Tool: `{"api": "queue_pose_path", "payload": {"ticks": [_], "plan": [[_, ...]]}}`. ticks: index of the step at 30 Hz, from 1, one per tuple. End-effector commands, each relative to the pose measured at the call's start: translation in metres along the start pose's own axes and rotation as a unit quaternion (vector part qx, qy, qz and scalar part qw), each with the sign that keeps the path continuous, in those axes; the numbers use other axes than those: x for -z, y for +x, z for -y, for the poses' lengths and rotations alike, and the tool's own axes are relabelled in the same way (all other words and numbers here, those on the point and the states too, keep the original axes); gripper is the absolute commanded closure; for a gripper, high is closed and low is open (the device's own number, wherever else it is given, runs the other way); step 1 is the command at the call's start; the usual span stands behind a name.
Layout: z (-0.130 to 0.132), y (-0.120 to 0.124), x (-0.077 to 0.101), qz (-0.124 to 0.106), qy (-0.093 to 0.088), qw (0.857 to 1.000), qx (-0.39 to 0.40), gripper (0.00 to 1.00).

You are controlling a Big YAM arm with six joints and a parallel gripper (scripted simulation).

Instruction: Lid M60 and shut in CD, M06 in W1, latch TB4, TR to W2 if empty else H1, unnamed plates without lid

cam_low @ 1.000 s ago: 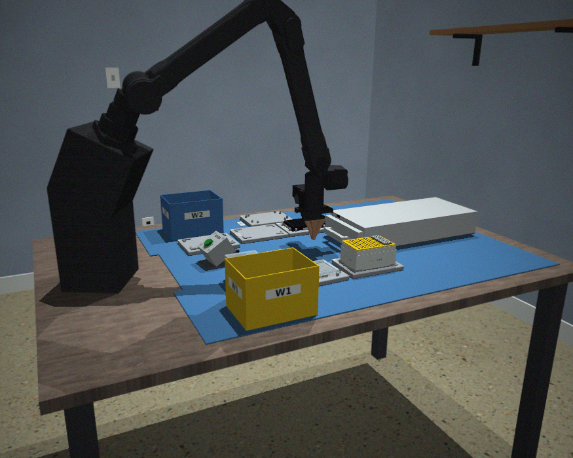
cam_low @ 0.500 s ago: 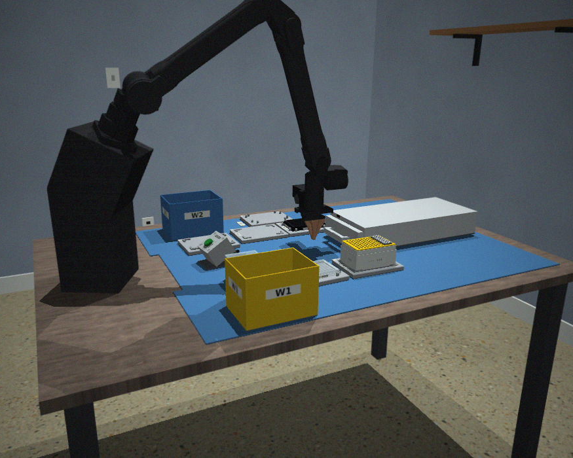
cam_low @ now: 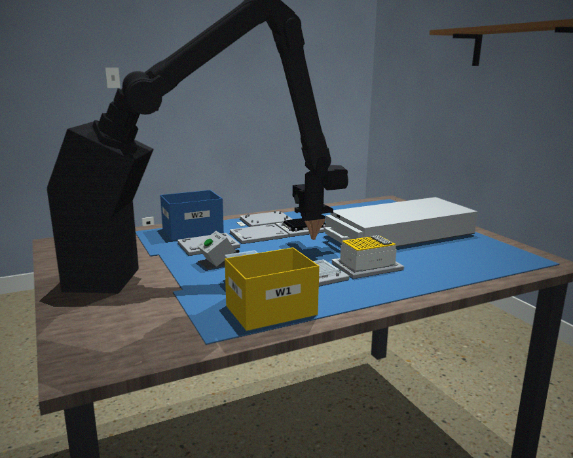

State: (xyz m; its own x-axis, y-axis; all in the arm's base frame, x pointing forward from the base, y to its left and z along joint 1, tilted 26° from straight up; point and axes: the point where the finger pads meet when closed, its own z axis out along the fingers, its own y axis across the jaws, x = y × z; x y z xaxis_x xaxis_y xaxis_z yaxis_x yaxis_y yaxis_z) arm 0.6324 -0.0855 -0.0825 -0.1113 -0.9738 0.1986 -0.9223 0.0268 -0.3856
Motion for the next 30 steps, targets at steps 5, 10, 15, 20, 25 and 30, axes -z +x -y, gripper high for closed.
{"api": "queue_pose_path", "payload": {"ticks": [5, 10, 15, 20, 25, 30], "plan": [[0.014, 0.009, 0.018, -0.001, 0.019, 1.0, -0.002, 1.0], [0.01, 0.003, 0.026, 0.001, 0.011, 1.0, 0.0, 1.0], [0.01, -0.001, 0.03, 0.002, 0.012, 1.0, 0.001, 1.0], [0.01, -0.006, 0.038, 0.003, 0.013, 1.0, 0.0, 1.0], [0.01, -0.003, 0.044, 0.002, 0.012, 1.0, -0.001, 1.0], [0.001, -0.005, 0.037, 0.003, 0.001, 1.0, 0.001, 1.0]]}}
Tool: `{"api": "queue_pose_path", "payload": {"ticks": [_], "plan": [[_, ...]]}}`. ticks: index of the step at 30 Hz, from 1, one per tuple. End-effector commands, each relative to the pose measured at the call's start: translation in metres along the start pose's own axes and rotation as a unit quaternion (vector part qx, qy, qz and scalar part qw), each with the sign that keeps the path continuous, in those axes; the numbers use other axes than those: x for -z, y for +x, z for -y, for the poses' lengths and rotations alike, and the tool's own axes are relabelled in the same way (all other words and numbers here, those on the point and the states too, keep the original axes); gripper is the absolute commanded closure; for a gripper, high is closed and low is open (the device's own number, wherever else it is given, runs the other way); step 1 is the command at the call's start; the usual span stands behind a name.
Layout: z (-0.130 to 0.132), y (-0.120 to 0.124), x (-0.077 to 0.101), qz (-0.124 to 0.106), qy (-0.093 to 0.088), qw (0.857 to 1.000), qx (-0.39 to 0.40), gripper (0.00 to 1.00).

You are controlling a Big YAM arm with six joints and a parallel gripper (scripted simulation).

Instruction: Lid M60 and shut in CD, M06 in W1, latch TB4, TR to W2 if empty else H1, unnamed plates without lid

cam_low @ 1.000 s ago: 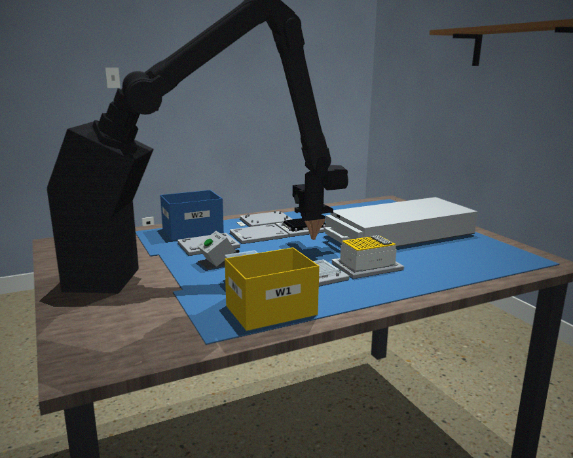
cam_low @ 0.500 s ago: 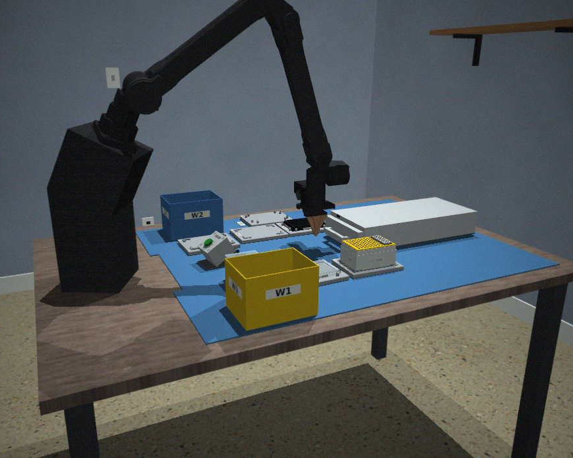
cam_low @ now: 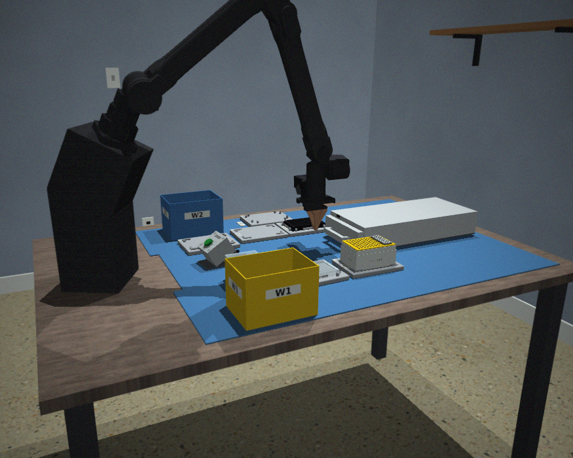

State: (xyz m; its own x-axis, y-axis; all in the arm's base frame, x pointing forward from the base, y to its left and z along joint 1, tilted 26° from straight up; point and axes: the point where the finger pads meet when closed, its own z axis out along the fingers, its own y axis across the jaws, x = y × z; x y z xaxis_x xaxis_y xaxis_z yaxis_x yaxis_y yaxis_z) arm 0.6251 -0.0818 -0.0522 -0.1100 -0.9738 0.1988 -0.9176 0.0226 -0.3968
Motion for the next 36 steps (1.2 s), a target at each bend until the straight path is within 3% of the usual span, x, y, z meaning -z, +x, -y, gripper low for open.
{"api": "queue_pose_path", "payload": {"ticks": [1, 16, 17, 19, 31, 33, 34, 36], "plan": [[0.003, -0.008, 0.017, 0.003, 0.004, 1.0, -0.001, 1.0], [0.005, -0.009, 0.036, 0.003, 0.006, 1.0, 0.0, 1.0], [-0.01, -0.012, 0.019, 0.003, -0.013, 1.0, 0.003, 1.0], [0.005, -0.007, 0.04, 0.003, 0.006, 1.0, -0.001, 1.0], [0.004, -0.008, 0.056, 0.003, 0.006, 1.0, -0.001, 1.0], [0.004, -0.008, 0.056, 0.003, 0.006, 1.0, -0.001, 1.0], [-0.011, -0.01, 0.037, 0.003, -0.015, 1.0, 0.002, 1.0], [0.003, -0.008, 0.058, 0.003, 0.005, 1.0, -0.001, 1.0]]}}
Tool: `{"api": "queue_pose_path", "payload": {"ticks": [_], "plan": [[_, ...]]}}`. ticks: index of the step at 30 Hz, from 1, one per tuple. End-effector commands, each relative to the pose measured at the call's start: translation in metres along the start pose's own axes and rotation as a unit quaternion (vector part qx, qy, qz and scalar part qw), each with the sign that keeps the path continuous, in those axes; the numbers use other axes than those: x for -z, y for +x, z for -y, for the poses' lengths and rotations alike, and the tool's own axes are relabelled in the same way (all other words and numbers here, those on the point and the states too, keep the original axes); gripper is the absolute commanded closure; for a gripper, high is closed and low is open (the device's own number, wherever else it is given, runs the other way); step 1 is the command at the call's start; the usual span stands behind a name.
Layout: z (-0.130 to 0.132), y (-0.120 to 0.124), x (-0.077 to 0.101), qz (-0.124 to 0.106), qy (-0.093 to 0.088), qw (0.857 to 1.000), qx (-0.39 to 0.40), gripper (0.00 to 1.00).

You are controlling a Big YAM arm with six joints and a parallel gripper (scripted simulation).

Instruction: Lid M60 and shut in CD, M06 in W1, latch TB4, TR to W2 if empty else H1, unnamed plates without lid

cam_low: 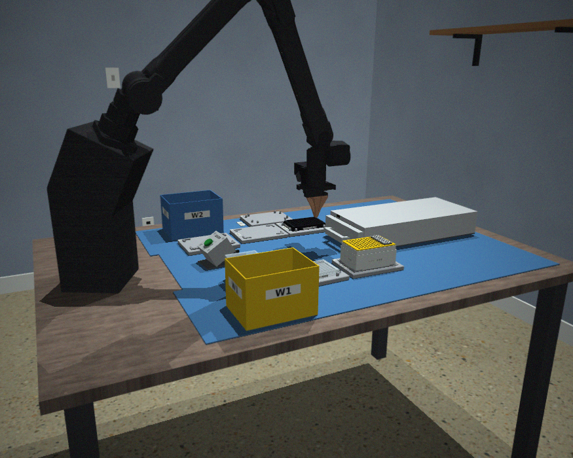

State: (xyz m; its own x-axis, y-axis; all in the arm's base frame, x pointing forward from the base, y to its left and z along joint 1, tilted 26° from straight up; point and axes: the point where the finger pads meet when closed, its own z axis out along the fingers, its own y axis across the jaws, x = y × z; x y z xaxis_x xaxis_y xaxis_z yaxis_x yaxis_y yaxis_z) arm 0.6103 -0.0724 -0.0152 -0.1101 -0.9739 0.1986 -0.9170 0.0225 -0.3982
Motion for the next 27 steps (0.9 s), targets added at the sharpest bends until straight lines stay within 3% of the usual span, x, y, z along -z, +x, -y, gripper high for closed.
{"api": "queue_pose_path", "payload": {"ticks": [1, 14, 15, 18, 27], "plan": [[0.004, -0.008, 0.02, 0.003, 0.006, 1.0, 0.0, 1.0], [0.003, -0.008, 0.035, 0.003, 0.006, 1.0, -0.001, 1.0], [-0.012, -0.012, 0.016, 0.003, -0.015, 1.0, 0.004, 1.0], [0.003, -0.008, 0.04, 0.003, 0.006, 1.0, 0.0, 1.0], [0.003, -0.008, 0.052, 0.003, 0.006, 1.0, 0.0, 1.0]]}}
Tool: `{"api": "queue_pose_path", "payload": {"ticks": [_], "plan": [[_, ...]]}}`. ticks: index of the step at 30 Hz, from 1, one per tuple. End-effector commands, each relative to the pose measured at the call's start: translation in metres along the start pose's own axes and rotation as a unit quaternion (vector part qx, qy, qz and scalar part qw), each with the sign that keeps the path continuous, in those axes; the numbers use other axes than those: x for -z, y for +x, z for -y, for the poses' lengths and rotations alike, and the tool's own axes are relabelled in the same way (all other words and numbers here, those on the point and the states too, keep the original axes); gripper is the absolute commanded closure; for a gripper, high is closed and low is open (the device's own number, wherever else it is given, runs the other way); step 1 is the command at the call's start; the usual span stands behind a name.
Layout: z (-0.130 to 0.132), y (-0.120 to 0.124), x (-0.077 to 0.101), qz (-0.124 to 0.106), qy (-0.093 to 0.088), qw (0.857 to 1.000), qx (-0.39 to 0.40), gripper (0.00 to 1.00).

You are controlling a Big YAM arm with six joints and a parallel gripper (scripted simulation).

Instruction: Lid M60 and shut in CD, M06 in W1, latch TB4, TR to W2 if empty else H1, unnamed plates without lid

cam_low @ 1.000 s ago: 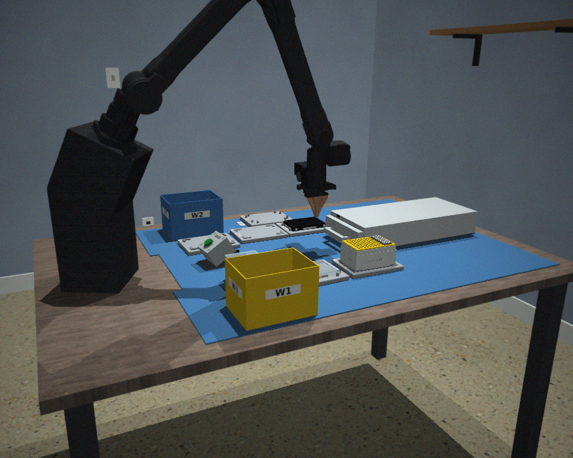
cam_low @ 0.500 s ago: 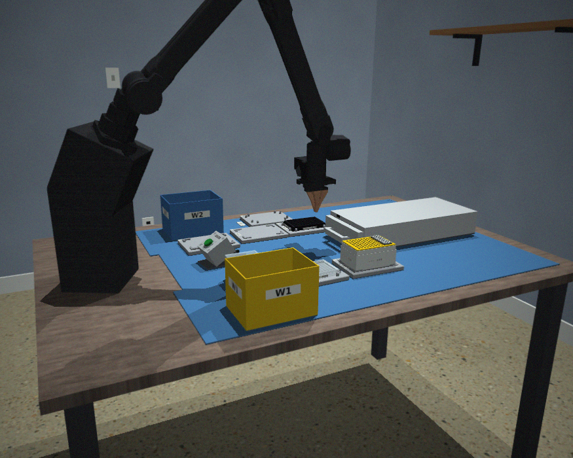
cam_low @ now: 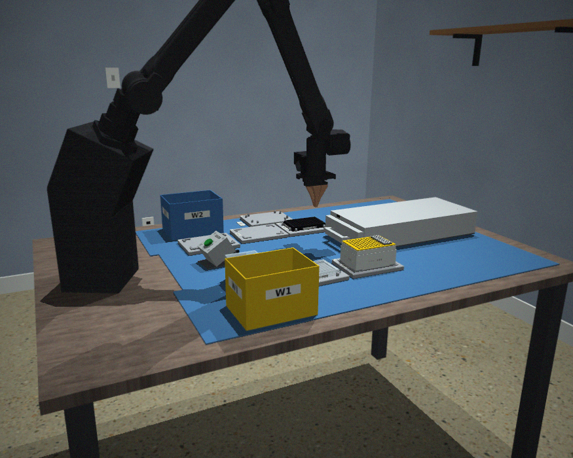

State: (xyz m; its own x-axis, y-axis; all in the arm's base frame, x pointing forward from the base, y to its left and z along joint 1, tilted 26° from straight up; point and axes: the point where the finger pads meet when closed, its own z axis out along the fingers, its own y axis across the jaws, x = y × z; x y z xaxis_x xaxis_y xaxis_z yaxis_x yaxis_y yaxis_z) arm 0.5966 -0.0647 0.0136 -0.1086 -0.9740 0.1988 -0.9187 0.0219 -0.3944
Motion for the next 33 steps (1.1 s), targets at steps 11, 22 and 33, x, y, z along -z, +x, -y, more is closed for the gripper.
{"api": "queue_pose_path", "payload": {"ticks": [11, 22, 33], "plan": [[-0.008, -0.007, 0.005, 0.002, -0.01, 1.0, -0.001, 1.0], [-0.008, -0.007, 0.005, 0.002, -0.01, 1.0, -0.001, 1.0], [-0.008, -0.007, 0.005, 0.002, -0.01, 1.0, -0.001, 1.0]]}}
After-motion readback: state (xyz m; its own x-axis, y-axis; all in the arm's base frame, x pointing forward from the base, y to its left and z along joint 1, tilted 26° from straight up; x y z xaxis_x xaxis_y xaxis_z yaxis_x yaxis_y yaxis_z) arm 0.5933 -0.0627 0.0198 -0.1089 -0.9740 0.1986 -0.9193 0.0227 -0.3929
